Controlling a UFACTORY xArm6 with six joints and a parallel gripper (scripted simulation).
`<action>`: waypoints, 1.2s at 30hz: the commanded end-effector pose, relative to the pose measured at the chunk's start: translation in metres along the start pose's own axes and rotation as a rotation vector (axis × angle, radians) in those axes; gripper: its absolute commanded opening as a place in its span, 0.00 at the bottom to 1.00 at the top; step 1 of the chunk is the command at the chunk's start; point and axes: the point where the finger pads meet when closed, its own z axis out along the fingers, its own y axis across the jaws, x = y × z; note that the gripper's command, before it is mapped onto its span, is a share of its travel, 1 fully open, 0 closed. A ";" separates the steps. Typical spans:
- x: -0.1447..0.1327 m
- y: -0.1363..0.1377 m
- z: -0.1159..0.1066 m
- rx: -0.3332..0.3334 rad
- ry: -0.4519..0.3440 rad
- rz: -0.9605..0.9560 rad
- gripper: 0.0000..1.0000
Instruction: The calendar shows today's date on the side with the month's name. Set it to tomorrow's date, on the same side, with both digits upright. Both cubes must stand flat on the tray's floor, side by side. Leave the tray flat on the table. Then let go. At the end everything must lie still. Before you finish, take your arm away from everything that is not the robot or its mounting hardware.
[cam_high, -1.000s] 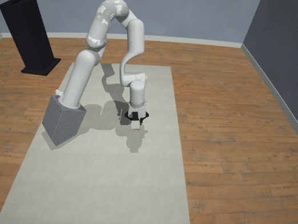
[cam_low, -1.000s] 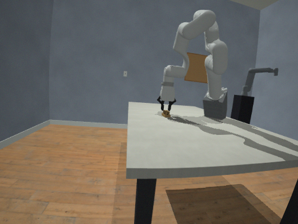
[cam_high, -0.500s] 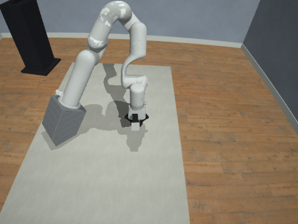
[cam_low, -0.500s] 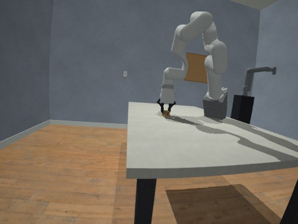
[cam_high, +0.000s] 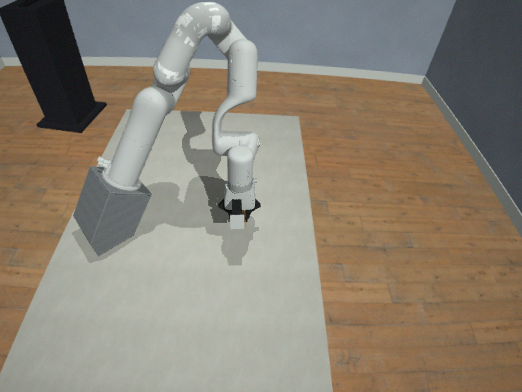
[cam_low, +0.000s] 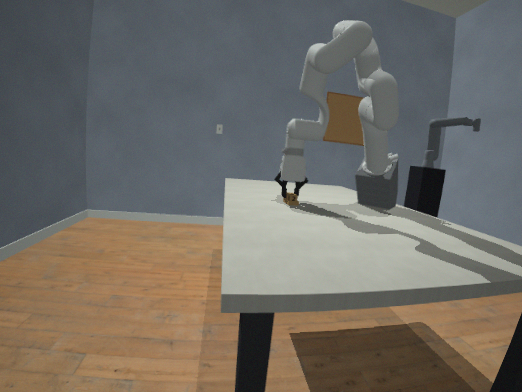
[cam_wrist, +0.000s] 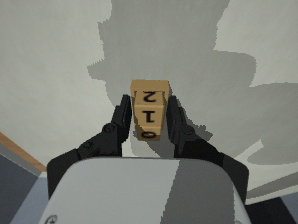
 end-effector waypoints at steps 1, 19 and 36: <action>0.000 -0.001 0.000 0.002 0.001 0.000 0.47; 0.000 -0.001 0.000 0.002 0.001 0.000 0.47; 0.000 -0.001 0.000 0.002 0.001 0.000 0.27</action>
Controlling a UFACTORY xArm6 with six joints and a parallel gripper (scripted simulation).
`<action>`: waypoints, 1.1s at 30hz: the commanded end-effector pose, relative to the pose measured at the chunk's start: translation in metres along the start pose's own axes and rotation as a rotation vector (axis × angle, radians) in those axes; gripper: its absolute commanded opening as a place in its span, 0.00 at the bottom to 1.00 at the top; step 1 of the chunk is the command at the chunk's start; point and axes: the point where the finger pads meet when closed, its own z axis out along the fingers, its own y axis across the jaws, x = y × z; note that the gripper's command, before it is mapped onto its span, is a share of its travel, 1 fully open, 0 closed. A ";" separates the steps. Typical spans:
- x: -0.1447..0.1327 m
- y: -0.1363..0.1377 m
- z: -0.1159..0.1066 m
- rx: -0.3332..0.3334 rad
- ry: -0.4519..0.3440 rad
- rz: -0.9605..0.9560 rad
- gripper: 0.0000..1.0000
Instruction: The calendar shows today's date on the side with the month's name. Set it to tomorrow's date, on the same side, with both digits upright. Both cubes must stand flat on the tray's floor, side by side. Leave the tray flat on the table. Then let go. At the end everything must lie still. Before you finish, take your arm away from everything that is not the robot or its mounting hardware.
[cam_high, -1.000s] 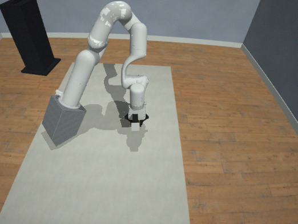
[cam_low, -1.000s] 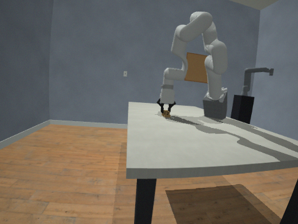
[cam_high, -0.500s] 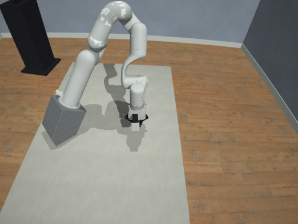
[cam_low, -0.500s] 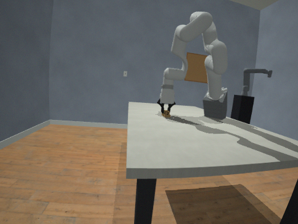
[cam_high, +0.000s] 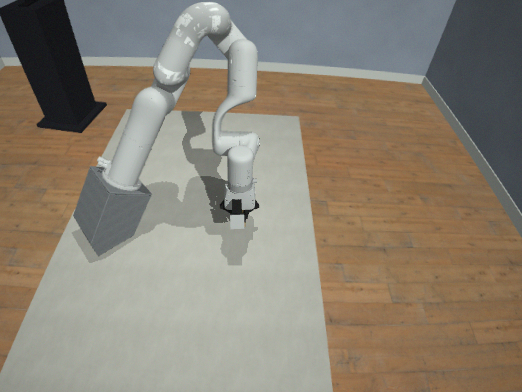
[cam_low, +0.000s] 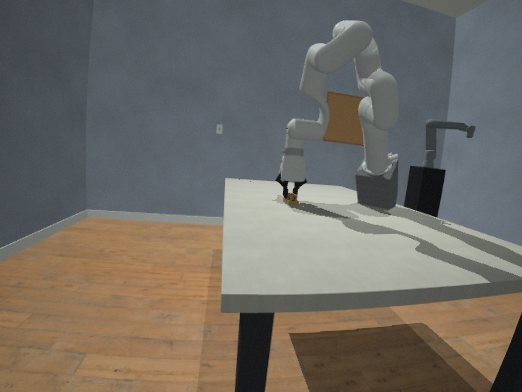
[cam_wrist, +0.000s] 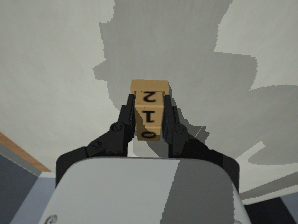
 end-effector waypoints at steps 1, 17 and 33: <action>0.000 -0.001 0.000 0.002 0.001 0.000 0.27; 0.000 -0.001 0.000 0.002 0.001 0.000 0.27; 0.000 -0.001 -0.057 0.002 0.001 0.000 0.27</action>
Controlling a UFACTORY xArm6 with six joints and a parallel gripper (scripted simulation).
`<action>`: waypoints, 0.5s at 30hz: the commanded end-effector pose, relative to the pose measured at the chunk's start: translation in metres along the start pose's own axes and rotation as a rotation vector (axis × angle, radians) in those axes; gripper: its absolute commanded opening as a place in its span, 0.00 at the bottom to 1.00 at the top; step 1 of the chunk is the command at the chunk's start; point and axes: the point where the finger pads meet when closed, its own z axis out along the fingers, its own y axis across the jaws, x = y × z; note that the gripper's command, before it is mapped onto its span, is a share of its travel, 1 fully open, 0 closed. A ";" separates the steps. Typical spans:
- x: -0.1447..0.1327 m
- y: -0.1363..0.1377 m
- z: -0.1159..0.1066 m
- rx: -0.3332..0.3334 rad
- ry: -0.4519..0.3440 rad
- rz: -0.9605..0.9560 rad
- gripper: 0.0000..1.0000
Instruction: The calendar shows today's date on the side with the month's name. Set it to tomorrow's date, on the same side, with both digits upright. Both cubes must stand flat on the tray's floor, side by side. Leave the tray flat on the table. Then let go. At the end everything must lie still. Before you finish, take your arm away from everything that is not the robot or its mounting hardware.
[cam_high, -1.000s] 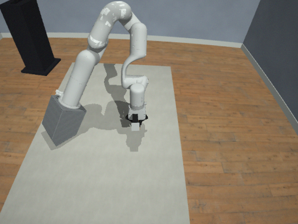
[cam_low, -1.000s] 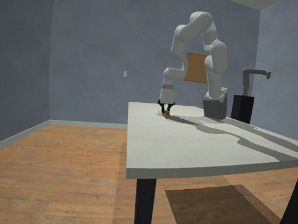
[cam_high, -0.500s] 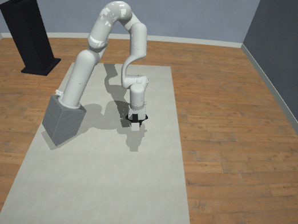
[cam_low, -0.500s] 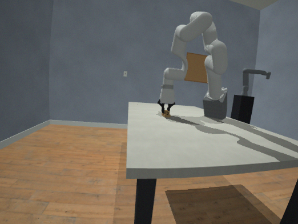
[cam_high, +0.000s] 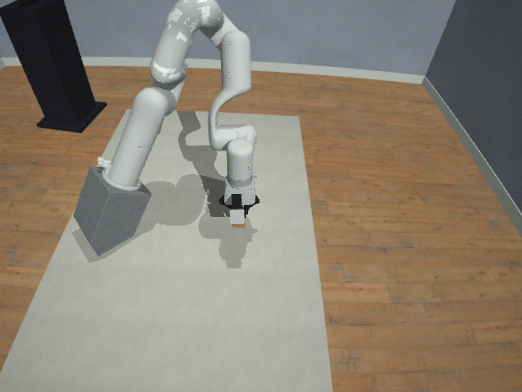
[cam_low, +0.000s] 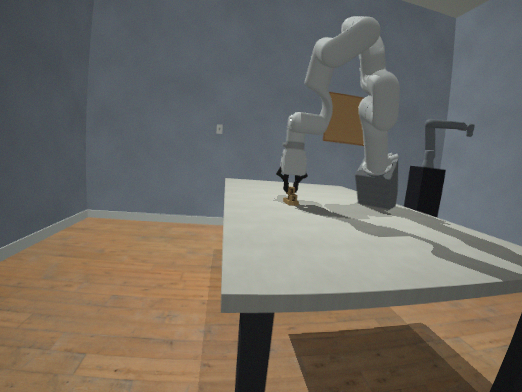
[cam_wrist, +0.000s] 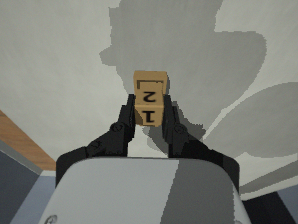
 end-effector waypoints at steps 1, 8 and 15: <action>-0.001 -0.001 -0.039 -0.004 -0.002 0.001 0.27; -0.001 -0.001 -0.068 -0.004 -0.002 0.001 0.27; -0.001 -0.001 -0.075 -0.004 -0.002 0.001 0.27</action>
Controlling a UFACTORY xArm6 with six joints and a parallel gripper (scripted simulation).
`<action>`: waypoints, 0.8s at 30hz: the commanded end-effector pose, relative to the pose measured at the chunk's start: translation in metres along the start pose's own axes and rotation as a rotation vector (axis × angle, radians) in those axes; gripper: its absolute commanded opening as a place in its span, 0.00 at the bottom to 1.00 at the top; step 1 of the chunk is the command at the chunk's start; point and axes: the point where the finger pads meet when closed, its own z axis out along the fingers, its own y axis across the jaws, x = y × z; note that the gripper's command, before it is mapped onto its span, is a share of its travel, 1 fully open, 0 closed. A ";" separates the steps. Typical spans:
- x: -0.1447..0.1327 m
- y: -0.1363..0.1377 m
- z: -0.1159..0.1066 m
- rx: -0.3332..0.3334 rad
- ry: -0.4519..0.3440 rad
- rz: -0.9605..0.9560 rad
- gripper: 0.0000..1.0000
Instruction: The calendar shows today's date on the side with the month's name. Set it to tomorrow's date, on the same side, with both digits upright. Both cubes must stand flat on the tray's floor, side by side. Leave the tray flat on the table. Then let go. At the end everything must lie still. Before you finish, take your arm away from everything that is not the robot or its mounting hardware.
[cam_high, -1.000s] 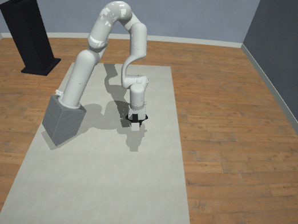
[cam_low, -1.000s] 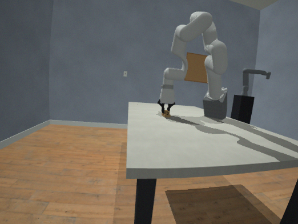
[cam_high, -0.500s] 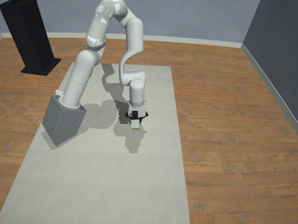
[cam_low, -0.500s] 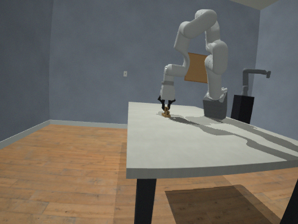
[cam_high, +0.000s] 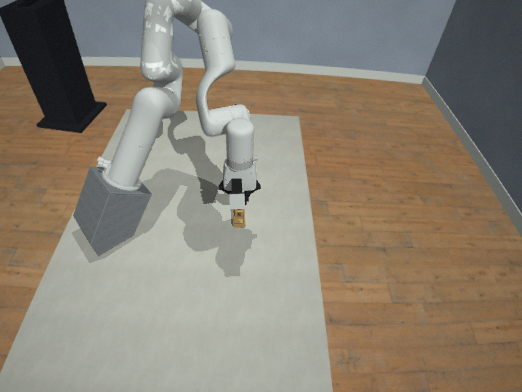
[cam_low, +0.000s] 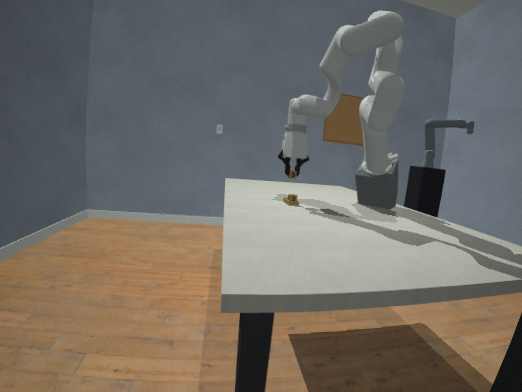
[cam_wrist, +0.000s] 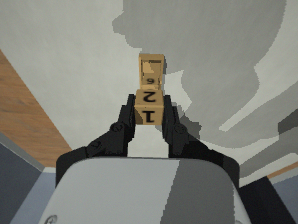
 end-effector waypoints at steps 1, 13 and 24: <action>-0.001 -0.001 -0.008 -0.007 -0.005 0.001 0.27; -0.001 -0.005 -0.008 -0.007 -0.005 0.068 0.27; 0.000 -0.026 -0.007 -0.008 -0.004 0.388 0.27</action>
